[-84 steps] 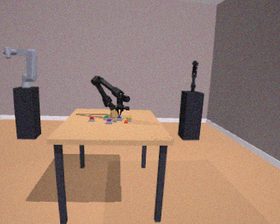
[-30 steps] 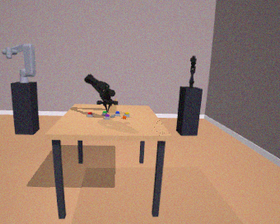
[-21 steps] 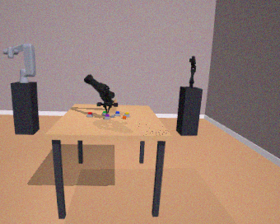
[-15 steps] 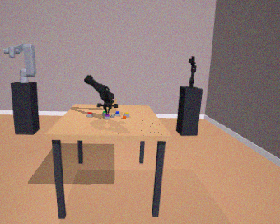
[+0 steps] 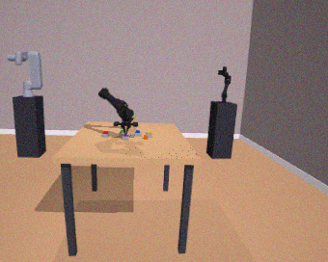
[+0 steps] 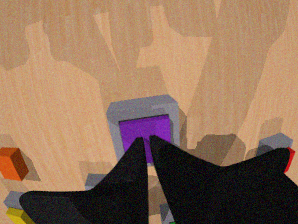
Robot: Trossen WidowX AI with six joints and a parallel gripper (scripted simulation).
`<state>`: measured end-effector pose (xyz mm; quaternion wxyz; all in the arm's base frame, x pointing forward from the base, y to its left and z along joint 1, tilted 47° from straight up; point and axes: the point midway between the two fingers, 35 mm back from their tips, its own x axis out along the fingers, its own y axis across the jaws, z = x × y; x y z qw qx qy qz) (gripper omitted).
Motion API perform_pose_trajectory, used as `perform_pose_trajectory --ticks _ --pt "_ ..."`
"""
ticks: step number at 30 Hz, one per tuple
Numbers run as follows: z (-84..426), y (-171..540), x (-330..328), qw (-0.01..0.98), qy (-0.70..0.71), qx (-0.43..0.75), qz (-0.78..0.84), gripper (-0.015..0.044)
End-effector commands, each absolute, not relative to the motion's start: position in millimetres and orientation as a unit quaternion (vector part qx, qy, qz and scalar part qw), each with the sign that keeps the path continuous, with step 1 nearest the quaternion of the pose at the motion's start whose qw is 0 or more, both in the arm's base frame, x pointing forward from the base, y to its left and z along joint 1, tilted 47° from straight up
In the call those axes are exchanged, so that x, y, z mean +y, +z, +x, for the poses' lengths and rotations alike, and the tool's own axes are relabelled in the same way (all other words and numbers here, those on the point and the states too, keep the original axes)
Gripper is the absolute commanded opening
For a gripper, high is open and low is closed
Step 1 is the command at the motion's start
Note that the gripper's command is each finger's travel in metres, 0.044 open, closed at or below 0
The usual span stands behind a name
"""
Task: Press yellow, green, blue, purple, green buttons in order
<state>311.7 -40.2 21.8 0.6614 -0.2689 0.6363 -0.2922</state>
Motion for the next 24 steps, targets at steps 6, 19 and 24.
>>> perform_pose_trajectory --ticks 6,19,24 --pt "312 24 -38 0.661 -0.292 0.636 -0.269 0.002" --pt "309 86 29 0.659 -0.291 0.639 -0.271 0.002" --pt "289 91 30 0.659 -0.29 0.639 -0.271 0.002"
